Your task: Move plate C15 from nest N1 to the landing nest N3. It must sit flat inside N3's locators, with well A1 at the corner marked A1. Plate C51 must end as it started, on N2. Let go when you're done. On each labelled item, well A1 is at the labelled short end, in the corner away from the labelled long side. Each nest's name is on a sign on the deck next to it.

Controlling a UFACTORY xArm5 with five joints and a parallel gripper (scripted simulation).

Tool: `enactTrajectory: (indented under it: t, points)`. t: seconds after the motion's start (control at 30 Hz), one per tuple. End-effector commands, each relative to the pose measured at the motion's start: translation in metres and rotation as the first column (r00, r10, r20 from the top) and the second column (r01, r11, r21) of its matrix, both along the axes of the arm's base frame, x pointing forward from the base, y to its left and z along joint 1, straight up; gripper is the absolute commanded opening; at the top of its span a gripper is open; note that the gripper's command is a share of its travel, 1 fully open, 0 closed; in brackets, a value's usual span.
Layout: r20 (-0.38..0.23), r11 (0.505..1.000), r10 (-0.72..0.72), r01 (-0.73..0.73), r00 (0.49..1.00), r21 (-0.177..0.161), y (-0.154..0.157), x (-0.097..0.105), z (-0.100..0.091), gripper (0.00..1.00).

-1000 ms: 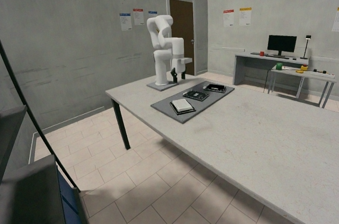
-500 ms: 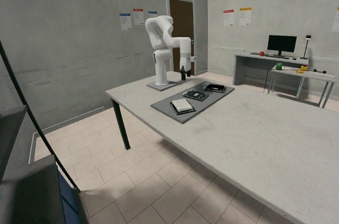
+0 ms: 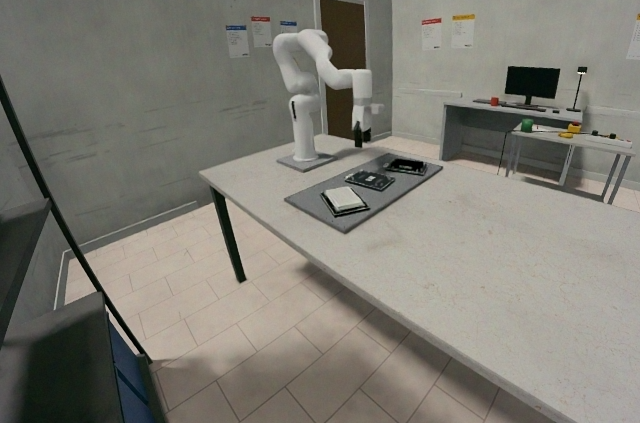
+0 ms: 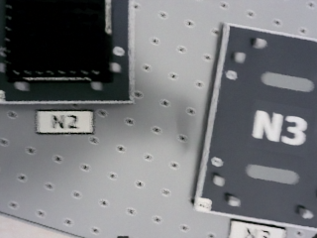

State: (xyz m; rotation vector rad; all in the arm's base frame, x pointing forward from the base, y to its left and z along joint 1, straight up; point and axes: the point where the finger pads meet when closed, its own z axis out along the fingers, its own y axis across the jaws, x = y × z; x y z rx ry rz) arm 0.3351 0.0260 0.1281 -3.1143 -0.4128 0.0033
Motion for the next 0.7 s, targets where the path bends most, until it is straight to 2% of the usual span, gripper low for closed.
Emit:
enactTrajectory:
  t: [0.0,0.4,0.67]
  points:
    - [0.003,1.0,-0.003,0.003,1.0,0.008,0.022,0.005,0.001,1.0]
    - [0.003,1.0,-0.003,0.003,1.0,0.009,0.082,0.011,0.002,1.0]
    - [0.003,1.0,-0.003,0.003,1.0,0.009,0.085,0.011,0.002,1.0]
